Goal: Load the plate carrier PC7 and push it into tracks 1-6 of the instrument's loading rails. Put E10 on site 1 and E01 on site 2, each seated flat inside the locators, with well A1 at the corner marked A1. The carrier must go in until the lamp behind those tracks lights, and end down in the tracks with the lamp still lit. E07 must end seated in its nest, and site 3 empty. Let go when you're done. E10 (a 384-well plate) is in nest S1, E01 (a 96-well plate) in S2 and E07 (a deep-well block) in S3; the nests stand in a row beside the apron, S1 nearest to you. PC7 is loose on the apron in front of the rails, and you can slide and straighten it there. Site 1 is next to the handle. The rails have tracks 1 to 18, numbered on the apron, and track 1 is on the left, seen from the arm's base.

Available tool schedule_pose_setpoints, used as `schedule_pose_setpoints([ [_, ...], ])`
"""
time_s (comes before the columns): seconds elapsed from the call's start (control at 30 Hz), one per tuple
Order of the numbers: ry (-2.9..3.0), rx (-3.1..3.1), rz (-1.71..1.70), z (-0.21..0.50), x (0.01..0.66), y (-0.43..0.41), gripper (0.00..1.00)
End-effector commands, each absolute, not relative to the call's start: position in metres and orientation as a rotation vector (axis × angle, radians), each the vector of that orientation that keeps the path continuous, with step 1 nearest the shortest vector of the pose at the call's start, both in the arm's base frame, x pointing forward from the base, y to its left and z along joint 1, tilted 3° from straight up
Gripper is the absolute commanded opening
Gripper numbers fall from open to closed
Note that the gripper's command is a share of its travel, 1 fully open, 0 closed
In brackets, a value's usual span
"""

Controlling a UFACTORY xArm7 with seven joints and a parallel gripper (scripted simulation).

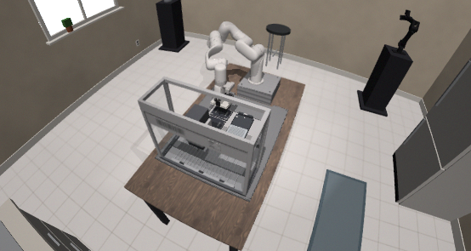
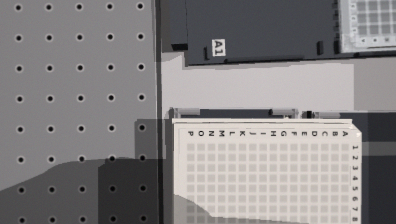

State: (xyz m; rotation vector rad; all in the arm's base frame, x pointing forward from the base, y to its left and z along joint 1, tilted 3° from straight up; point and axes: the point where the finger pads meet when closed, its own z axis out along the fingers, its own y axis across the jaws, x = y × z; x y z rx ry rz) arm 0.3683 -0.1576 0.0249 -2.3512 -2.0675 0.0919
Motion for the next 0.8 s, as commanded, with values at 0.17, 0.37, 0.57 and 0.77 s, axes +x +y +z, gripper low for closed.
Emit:
schedule_pose_setpoints([
  [0.17, -2.07, -2.353, 0.09, 0.039, 0.37, -0.157, 0.0],
  [0.37, -2.07, -2.353, 0.09, 0.042, 0.37, -0.157, 0.0],
  [0.57, -2.031, -2.388, 0.09, 0.042, 0.371, -0.152, 0.0],
  [0.77, -1.869, -2.521, 0.09, 0.041, 0.376, -0.133, 0.0],
])
